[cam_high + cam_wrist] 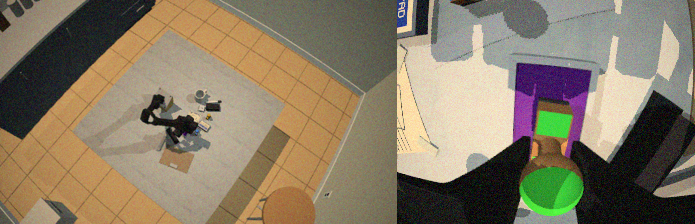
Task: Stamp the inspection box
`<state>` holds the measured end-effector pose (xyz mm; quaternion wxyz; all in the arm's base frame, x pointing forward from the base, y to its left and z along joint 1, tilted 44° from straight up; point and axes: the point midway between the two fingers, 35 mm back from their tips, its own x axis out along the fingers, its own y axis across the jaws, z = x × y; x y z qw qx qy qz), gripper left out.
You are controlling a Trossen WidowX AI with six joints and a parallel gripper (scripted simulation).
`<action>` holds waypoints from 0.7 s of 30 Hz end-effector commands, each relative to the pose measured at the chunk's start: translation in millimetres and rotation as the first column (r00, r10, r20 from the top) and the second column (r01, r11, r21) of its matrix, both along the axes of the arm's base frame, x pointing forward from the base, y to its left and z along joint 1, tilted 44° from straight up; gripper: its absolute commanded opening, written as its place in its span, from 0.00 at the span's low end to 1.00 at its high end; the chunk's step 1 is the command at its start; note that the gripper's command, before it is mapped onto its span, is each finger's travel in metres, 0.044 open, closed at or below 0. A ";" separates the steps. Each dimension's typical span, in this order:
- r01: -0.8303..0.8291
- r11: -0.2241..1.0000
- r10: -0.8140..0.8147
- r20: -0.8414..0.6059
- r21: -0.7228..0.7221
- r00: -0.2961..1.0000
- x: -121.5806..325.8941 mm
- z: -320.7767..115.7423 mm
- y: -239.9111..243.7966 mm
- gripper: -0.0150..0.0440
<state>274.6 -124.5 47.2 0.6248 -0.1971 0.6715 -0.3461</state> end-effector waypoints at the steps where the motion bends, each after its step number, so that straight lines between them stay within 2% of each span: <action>1: -0.003 1.000 0.003 -0.008 -0.002 1.000 -1.7 -2.6 -2.0 0.25; 21: -0.002 1.000 0.002 -0.007 -0.005 1.000 -4.1 -9.5 -9.0 0.25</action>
